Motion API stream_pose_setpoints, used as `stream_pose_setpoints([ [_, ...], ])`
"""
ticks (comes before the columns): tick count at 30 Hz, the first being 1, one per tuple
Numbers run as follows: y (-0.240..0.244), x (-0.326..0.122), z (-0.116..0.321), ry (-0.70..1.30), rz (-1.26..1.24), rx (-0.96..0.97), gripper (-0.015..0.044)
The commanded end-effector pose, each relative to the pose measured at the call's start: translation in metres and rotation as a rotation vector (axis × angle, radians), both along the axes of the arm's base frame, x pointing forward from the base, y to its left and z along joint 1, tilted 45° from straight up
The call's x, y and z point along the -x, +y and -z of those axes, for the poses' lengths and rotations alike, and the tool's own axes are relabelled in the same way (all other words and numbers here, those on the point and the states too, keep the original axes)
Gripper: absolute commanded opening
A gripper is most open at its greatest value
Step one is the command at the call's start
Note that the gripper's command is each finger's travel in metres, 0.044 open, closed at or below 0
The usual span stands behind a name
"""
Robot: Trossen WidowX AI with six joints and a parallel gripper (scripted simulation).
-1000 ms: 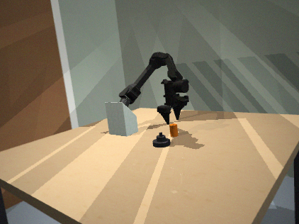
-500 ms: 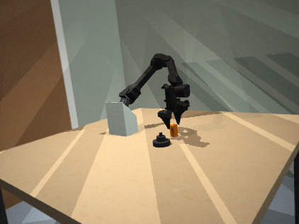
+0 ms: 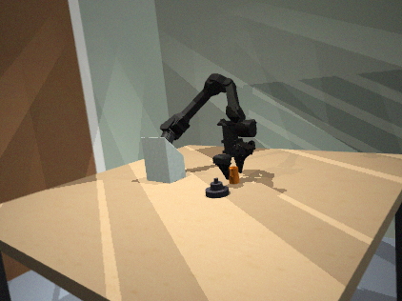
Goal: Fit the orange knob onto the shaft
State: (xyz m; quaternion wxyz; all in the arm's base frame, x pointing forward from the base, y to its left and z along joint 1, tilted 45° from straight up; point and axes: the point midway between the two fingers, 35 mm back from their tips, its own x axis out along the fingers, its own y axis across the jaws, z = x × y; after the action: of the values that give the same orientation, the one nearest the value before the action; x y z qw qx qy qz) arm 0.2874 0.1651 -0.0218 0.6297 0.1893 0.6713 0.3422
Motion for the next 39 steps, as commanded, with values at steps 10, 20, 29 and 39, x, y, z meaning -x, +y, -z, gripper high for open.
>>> stream_pose_setpoints([
  [10, 0.011, 0.005, 0.012, 0.009, 0.002, -0.005, 0.0414],
  [20, 0.011, 0.005, 0.012, 0.009, 0.002, -0.005, 0.0171],
  [29, 0.002, -0.002, 0.001, 0.007, 0.003, -0.001, 0.0013],
  [39, -0.038, -0.023, -0.048, 0.005, 0.003, 0.006, 0.0000],
])
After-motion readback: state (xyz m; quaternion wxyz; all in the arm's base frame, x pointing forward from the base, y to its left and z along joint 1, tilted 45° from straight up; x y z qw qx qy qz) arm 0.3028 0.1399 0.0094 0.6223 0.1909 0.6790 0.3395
